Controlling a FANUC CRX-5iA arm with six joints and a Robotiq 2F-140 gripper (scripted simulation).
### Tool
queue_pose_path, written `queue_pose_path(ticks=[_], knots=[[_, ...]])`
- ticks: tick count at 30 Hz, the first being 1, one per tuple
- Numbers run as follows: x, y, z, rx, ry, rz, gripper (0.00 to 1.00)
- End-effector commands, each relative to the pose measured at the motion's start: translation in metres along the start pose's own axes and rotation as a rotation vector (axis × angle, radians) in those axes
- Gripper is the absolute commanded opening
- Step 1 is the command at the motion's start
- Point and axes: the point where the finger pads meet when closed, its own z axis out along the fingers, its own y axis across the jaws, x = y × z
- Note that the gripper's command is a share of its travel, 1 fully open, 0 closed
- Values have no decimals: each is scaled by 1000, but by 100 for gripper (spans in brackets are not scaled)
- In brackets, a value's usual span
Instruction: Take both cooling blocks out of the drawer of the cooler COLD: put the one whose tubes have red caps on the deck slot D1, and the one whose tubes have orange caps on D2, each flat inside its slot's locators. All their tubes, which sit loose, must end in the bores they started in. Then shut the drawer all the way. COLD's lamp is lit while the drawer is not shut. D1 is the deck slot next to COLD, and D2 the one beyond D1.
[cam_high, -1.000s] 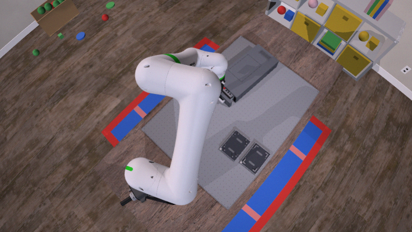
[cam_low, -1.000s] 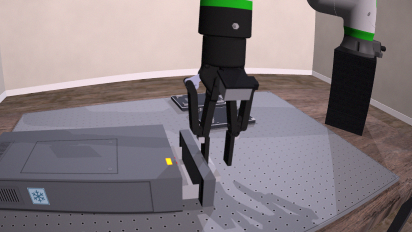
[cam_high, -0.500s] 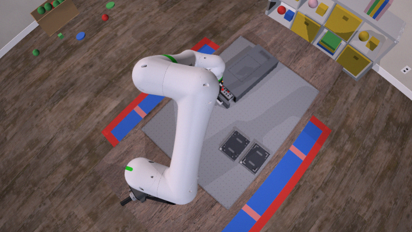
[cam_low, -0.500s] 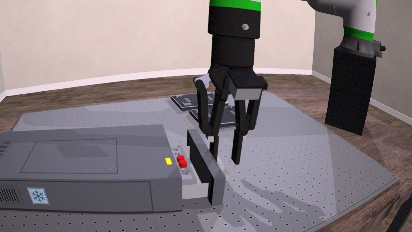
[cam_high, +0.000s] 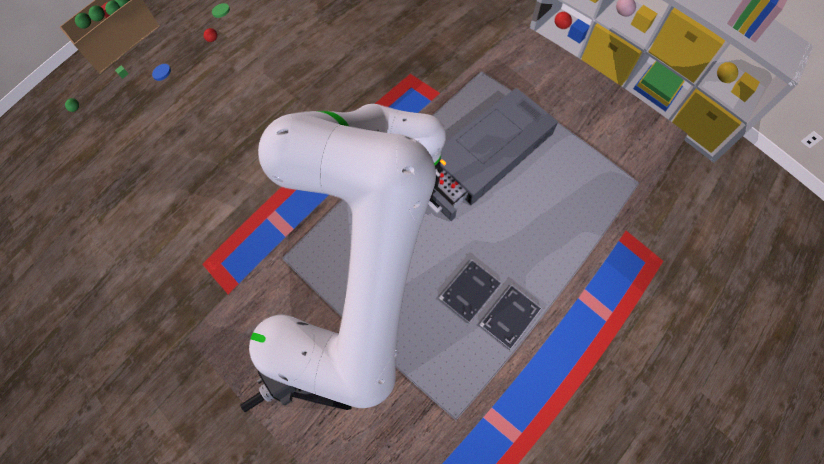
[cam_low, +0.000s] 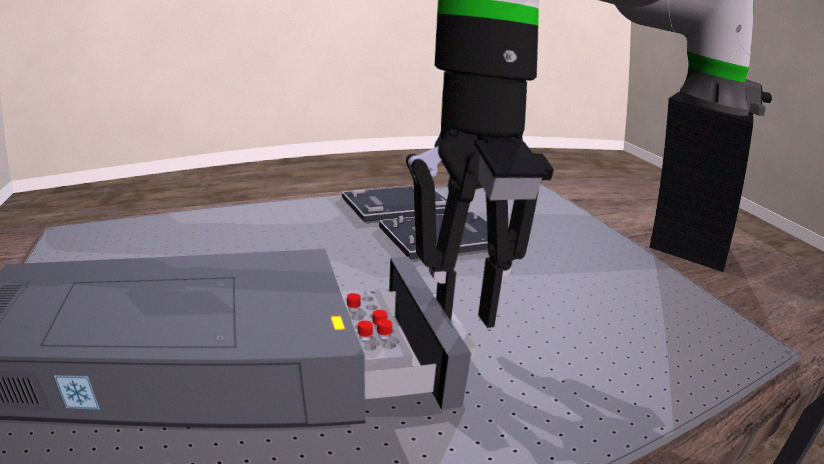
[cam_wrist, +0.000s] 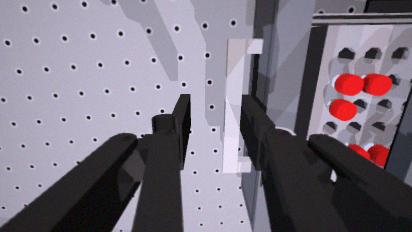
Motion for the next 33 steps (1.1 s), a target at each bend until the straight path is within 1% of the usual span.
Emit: queue_pose_path(ticks=[1,33], knots=[[0,-3,-1,-2,1,0,34],[0,-40,-1,-2,1,0,34]])
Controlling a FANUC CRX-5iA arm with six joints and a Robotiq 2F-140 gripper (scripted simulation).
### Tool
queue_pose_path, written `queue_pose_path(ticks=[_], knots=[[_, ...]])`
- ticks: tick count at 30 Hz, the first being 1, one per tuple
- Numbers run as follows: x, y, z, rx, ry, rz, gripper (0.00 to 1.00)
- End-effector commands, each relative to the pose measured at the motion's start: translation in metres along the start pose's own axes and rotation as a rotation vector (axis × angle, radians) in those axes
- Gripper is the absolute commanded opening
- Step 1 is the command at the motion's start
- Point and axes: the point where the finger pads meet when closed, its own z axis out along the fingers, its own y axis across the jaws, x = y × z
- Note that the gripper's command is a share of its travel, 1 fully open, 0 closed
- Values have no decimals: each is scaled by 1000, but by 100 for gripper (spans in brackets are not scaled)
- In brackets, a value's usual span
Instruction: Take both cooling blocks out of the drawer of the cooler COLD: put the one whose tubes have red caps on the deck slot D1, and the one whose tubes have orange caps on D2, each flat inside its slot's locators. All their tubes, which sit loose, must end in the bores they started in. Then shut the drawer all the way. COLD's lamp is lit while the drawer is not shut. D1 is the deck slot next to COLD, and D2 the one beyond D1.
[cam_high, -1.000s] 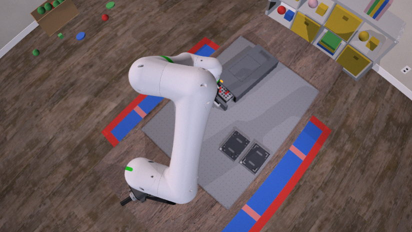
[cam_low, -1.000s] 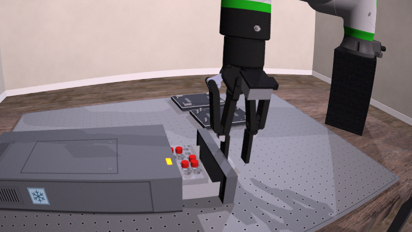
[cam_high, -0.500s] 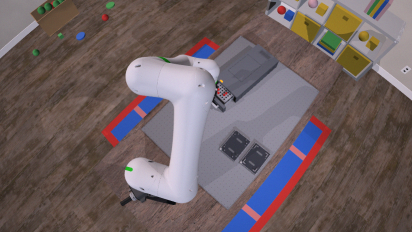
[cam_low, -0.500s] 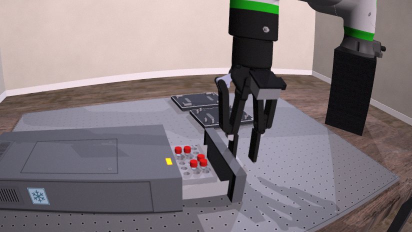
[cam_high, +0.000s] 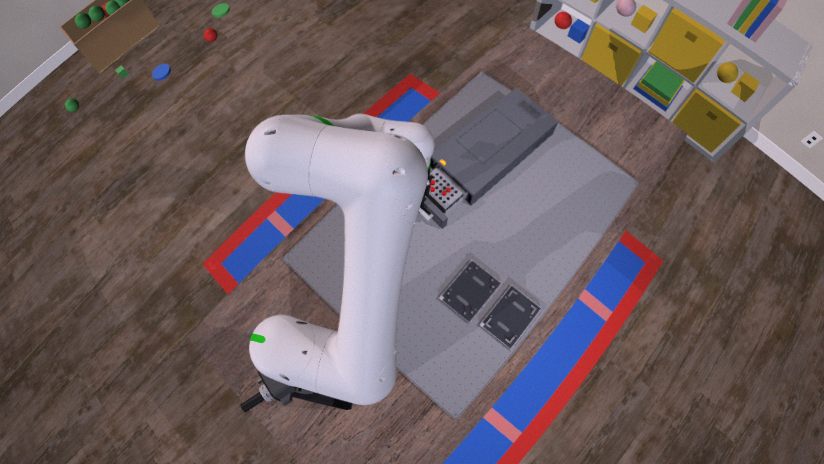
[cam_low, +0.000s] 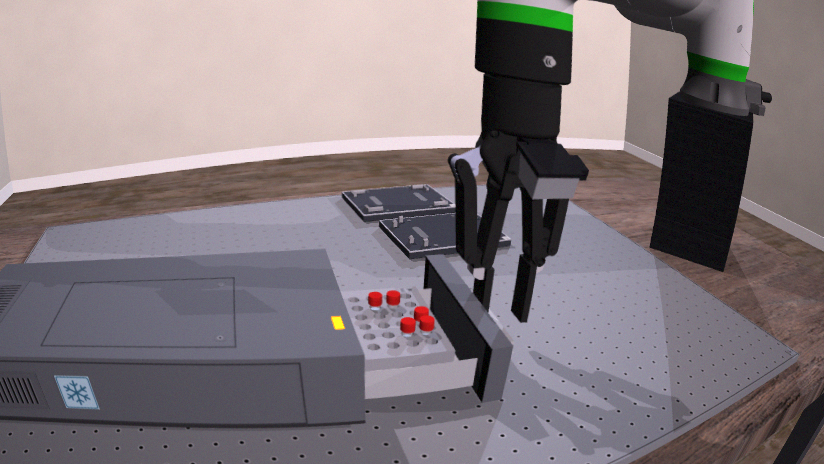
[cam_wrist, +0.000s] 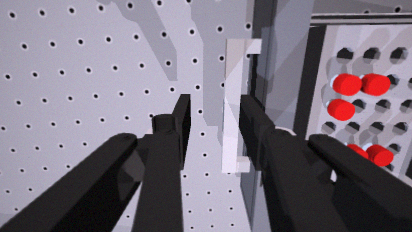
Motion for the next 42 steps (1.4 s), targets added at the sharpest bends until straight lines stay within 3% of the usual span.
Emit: queue_pose_path(ticks=[1,42], knots=[[0,-3,-1,-2,1,0,34],[0,-51,-1,-1,1,0,34]])
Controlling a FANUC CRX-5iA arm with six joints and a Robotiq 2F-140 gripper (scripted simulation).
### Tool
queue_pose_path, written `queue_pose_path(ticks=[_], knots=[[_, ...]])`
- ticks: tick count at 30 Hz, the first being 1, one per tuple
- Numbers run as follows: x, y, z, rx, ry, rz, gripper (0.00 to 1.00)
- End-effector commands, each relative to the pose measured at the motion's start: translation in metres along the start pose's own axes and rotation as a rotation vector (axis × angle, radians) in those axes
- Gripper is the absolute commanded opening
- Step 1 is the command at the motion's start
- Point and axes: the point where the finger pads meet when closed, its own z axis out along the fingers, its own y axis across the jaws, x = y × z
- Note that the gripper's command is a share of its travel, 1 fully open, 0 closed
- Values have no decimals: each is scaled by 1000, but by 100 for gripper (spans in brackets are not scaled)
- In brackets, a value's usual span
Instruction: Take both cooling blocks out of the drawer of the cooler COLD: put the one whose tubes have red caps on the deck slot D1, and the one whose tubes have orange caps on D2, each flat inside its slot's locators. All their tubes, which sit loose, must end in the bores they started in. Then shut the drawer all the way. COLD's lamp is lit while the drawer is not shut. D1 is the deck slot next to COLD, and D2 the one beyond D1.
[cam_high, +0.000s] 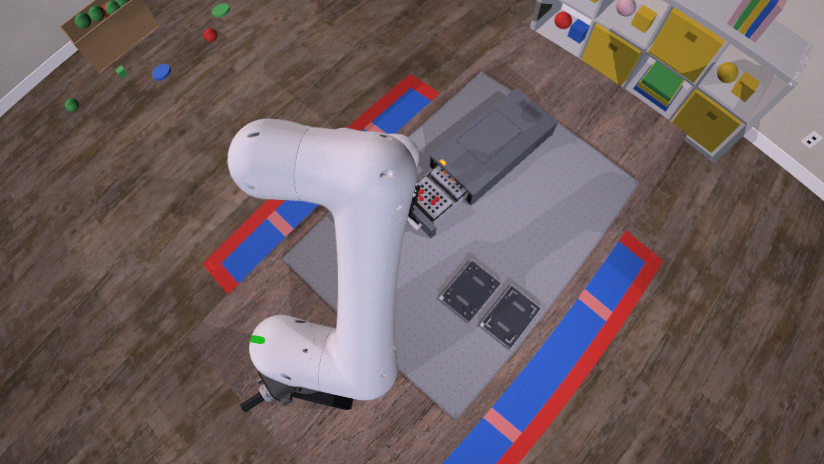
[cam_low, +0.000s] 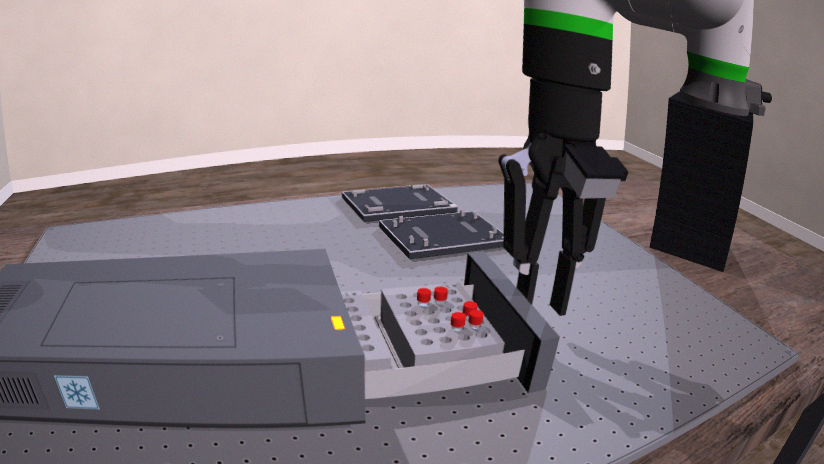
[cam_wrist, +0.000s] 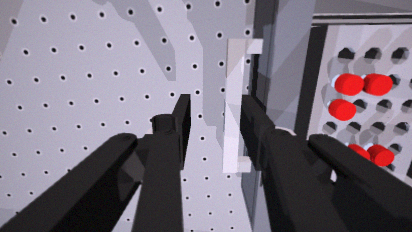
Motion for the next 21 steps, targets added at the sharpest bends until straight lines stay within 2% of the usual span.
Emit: queue_pose_path(ticks=[1,21], knots=[[0,-3,-1,-1,1,0,34],[0,-26,-1,-1,1,0,34]])
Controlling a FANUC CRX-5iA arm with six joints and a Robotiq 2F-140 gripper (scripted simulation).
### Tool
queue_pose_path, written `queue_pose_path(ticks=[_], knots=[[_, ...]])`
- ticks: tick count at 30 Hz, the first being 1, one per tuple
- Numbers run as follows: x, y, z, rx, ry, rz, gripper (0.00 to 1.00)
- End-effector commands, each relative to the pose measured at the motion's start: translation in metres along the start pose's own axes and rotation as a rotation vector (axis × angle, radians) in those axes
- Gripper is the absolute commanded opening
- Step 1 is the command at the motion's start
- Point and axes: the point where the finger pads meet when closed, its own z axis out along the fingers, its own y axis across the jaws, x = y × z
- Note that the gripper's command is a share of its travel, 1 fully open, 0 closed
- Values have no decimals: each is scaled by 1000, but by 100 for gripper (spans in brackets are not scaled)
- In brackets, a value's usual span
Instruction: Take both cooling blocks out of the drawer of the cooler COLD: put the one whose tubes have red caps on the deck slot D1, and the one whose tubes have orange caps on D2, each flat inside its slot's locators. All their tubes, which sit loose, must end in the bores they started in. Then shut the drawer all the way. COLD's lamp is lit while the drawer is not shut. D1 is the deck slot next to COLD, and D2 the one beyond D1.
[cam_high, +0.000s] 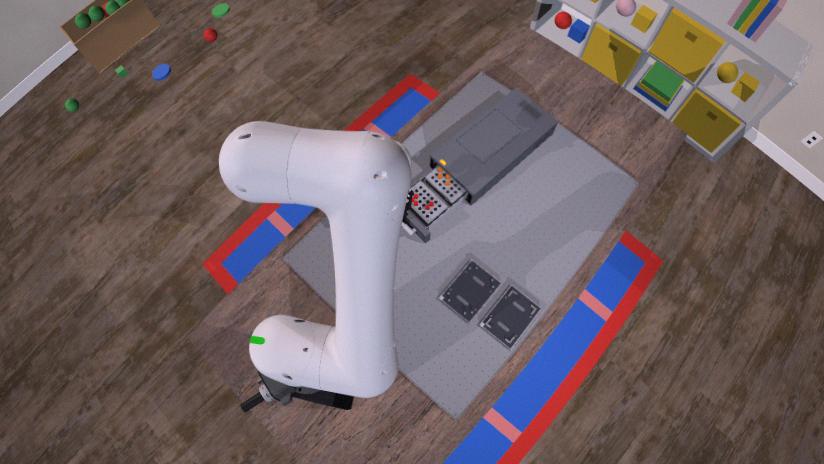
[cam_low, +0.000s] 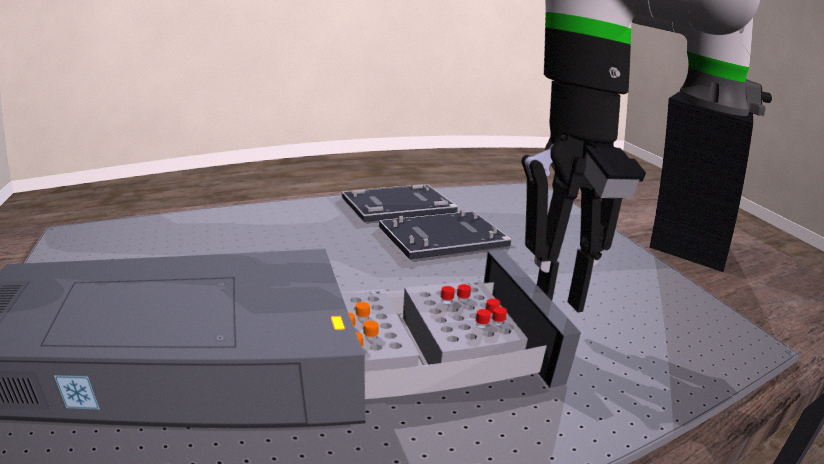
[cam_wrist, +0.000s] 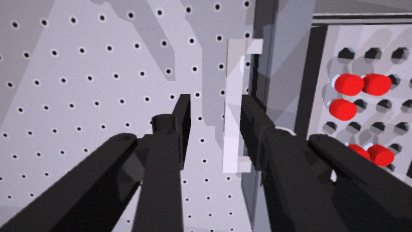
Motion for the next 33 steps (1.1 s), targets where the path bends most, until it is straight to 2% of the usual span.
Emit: queue_pose_path(ticks=[1,33], knots=[[0,-2,-1,-1,1,0,34],[0,-31,0,-1,1,0,34]])
